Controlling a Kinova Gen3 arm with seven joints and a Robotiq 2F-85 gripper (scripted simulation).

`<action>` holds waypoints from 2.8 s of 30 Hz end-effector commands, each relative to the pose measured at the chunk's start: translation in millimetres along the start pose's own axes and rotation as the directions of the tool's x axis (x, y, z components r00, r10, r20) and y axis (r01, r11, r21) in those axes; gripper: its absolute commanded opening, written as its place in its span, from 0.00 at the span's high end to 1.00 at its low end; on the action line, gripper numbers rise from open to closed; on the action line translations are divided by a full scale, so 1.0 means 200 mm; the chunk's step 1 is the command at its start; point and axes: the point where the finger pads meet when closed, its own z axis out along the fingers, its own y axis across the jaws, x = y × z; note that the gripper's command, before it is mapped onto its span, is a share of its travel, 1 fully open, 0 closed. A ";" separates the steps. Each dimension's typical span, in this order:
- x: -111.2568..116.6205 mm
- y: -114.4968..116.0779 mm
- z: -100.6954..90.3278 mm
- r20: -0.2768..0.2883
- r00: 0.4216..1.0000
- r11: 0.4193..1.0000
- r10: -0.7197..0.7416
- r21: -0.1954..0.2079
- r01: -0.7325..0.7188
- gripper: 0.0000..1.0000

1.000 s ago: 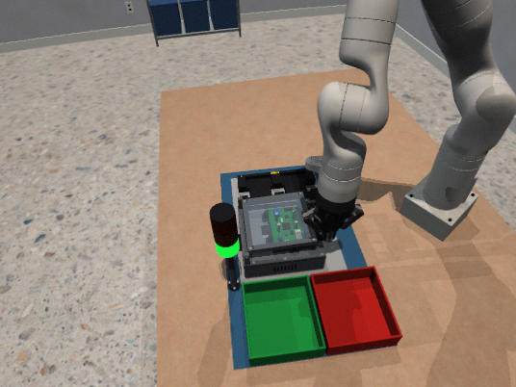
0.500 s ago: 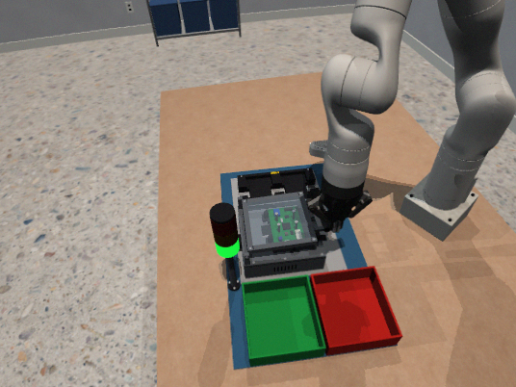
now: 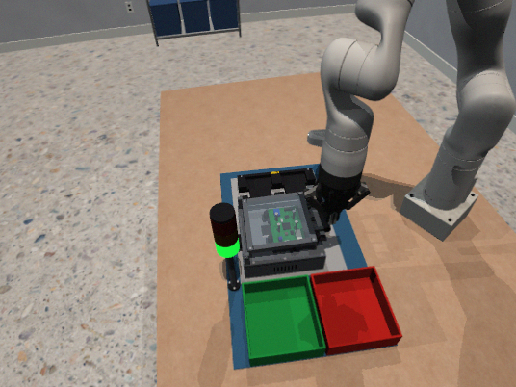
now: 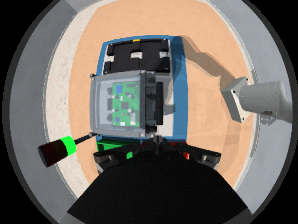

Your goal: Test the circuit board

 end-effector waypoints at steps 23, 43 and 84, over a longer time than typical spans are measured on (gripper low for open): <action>0.00 0.00 0.00 -0.001 1.000 1.000 0.001 0.002 -0.001 0.74; 0.00 0.00 0.00 -0.001 1.000 1.000 0.001 0.002 -0.001 0.74; 0.32 0.02 0.02 -0.001 1.000 1.000 0.001 0.002 -0.001 0.74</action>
